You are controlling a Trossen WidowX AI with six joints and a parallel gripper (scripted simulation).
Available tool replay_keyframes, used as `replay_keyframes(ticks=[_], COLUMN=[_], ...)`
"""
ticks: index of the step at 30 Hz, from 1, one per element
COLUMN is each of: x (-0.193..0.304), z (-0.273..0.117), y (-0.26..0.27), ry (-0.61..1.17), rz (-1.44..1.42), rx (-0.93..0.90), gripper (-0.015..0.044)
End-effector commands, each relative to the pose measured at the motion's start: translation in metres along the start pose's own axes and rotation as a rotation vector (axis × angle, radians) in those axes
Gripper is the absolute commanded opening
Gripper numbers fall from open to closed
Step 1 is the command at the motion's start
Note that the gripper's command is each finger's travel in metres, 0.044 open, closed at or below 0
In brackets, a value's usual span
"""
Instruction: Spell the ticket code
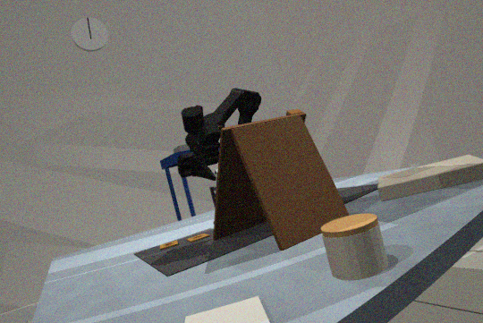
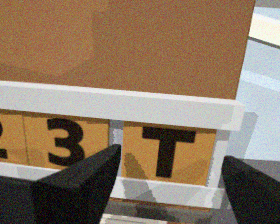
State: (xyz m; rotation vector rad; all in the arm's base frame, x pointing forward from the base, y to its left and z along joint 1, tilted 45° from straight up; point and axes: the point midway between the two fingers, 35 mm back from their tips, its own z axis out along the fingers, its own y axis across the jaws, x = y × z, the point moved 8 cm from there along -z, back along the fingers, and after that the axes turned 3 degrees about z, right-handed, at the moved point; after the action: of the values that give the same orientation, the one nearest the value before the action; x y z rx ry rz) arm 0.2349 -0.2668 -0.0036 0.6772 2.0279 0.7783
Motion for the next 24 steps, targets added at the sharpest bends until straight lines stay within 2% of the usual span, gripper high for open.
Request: replay_keyframes(ticks=[1, 24], x=[0.000, -0.001], z=[-0.006, -0.023], y=[0.001, -0.003], ry=[0.001, 0.002], rz=[-0.005, -0.005], rx=[-0.004, -0.003], gripper=[0.0295, 0.0295])
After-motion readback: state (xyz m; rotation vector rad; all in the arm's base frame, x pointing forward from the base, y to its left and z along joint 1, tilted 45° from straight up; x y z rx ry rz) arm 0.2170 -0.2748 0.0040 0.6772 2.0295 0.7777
